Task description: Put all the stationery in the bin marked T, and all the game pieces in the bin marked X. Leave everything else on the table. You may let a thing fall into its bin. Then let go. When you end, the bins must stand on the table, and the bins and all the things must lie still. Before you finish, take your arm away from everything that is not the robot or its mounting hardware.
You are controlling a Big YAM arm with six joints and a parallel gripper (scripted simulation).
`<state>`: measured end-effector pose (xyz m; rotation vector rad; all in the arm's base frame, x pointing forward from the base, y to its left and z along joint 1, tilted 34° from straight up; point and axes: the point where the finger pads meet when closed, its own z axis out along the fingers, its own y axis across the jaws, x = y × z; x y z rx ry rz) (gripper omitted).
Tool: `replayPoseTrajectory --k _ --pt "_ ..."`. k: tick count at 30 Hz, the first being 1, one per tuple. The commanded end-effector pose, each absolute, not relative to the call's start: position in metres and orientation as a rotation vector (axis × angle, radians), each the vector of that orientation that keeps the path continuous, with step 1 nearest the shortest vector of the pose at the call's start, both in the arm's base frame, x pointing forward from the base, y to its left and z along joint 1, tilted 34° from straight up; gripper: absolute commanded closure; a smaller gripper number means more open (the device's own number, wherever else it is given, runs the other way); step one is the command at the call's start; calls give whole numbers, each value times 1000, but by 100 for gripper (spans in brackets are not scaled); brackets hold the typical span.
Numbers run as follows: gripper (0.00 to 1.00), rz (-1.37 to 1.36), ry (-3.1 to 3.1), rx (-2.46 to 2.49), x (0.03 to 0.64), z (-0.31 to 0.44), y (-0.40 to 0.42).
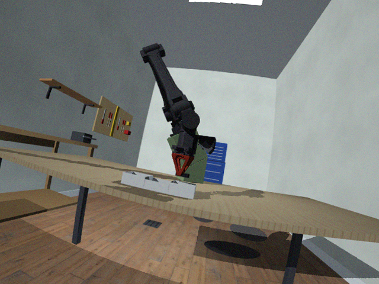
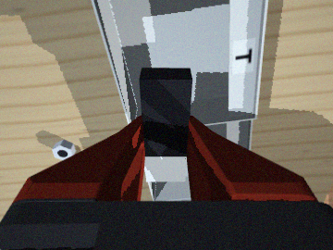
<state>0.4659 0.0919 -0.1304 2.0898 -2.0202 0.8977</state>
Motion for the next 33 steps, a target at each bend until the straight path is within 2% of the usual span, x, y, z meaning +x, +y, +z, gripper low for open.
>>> replayPoseTrajectory --k 1,11,17,21,33 --pt "82 870 -1830 2223 473 -137 123" --pt "82 872 -1850 2202 476 -126 108" --pt "82 898 -1845 2238 487 -120 131" --pt "82 872 -1828 2226 472 -129 124" --pt "82 878 -1856 2205 487 -143 111"
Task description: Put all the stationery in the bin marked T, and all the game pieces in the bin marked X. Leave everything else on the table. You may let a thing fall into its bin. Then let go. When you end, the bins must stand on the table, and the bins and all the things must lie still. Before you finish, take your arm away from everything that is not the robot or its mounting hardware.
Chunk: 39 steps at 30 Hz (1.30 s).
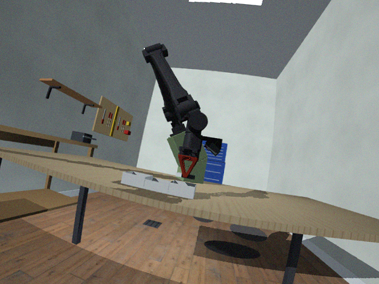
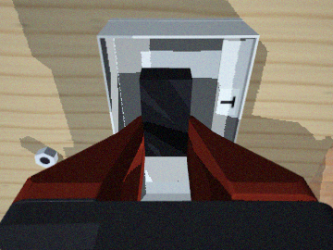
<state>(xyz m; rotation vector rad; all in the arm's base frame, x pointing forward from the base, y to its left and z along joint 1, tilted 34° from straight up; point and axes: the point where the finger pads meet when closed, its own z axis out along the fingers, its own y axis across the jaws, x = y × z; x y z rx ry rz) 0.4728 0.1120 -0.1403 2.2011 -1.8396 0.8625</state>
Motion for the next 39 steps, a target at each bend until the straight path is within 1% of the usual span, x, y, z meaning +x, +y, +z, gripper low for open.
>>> replayPoseTrajectory --k 1,8,9,19,23,25,27,34,35,39 --pt "82 877 -1855 2205 487 -145 110" --pt "82 875 -1855 2205 489 -154 105" --pt "82 874 -1823 2235 483 -157 116" --pt "82 871 -1850 2204 494 -173 94" --pt "82 872 -1819 2235 489 -178 105" --pt "82 872 -1819 2235 489 -178 105" --pt "82 909 -1857 2233 503 -159 108" --pt "82 878 -1846 2215 493 -169 100" --pt "72 878 -1846 2215 493 -169 100" --pt "72 878 -1846 2215 493 -169 100"
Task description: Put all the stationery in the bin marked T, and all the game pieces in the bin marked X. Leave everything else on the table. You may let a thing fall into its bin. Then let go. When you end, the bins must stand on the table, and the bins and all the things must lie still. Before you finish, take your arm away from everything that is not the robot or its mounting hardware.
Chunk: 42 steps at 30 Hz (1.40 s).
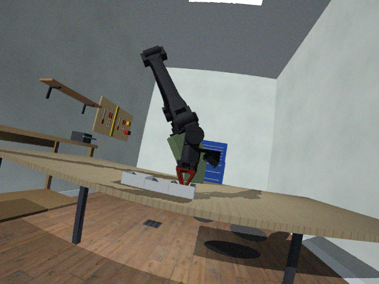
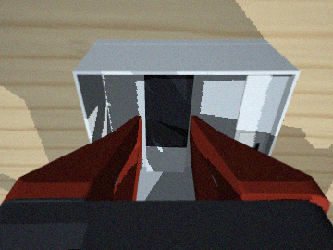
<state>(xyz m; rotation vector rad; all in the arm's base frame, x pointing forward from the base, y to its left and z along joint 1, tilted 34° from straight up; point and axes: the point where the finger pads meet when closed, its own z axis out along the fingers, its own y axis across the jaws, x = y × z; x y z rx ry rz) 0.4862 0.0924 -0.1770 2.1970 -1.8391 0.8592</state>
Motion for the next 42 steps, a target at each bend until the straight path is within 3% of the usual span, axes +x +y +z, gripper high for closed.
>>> replayPoseTrajectory --k 1,42 --pt "72 878 -1846 2215 493 -169 100" --pt "72 891 -1850 2228 479 -123 131"
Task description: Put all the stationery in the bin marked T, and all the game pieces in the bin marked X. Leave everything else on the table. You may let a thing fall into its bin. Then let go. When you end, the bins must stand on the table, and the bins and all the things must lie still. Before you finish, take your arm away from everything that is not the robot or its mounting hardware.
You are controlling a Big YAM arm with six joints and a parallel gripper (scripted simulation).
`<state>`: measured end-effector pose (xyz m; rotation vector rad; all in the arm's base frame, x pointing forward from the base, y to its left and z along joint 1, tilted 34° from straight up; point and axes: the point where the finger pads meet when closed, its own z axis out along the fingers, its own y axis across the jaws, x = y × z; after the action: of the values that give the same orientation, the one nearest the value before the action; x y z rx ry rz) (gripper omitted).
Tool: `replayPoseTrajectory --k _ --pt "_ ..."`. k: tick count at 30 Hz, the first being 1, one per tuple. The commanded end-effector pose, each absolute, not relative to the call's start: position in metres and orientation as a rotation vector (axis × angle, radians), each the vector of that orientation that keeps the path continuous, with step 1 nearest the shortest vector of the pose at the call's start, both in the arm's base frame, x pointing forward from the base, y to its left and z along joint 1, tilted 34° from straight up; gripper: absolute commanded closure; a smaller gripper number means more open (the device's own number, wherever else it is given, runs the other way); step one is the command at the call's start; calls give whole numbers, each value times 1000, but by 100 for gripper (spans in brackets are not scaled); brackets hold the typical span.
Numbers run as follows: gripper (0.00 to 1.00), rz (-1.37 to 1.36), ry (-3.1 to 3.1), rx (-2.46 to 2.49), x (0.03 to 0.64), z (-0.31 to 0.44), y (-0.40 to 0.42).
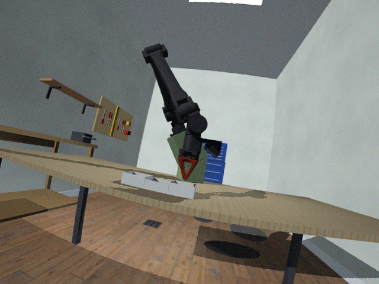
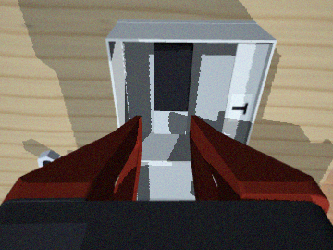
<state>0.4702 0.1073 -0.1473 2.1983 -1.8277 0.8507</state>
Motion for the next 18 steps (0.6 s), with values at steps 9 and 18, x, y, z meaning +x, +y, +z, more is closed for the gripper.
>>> replayPoseTrajectory --k 9,18 --pt "72 856 -1838 2200 471 -139 114" --pt "72 879 -1849 2216 478 -132 120"
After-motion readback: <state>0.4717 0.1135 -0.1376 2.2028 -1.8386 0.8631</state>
